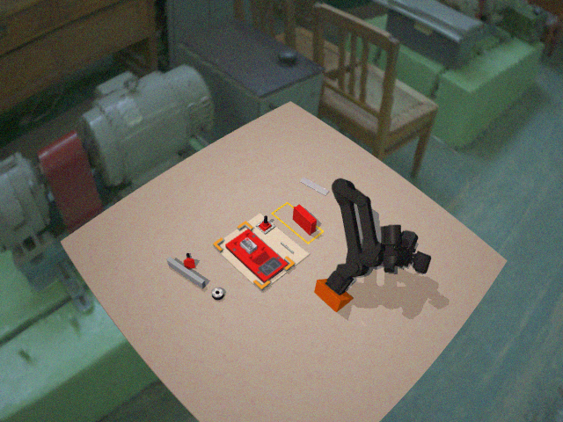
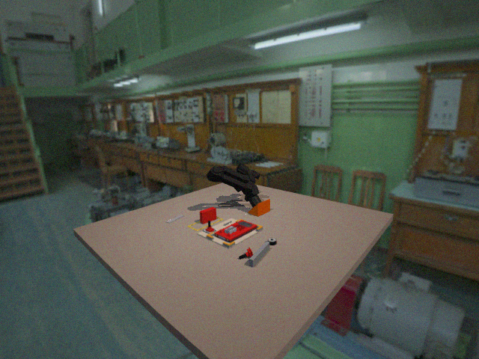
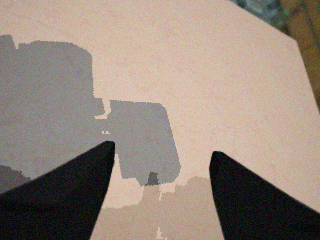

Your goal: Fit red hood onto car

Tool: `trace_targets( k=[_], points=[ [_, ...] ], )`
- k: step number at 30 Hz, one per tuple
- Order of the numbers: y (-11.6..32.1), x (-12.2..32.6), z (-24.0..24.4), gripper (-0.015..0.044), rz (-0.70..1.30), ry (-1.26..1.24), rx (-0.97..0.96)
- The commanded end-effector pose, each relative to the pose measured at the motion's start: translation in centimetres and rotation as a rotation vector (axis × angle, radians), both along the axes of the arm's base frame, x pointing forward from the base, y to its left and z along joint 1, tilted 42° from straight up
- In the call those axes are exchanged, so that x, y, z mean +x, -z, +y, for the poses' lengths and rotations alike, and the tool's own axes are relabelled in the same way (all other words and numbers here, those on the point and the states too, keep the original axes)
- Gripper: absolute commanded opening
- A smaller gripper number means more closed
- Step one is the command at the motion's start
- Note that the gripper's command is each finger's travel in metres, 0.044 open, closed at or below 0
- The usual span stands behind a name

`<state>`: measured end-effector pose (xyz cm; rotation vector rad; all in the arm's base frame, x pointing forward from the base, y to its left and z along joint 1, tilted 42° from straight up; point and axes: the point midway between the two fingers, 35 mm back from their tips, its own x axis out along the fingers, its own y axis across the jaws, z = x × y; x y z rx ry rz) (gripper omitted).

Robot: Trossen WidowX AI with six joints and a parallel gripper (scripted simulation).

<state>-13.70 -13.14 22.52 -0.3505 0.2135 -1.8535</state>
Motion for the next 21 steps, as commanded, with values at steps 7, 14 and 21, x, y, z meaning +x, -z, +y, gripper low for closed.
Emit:
trace_targets(
  k=[7, 14, 21],
  points=[
    [-1.4, -6.1, 4.8, 0.0037, 0.028, 0.339, -0.03],
    [-1.9, -11.5, 13.8, 0.0, 0.044, 0.794, 0.01],
    [-1.0, -12.9, 24.8, 0.0, -0.001, 1.246, 0.138]
  ],
)
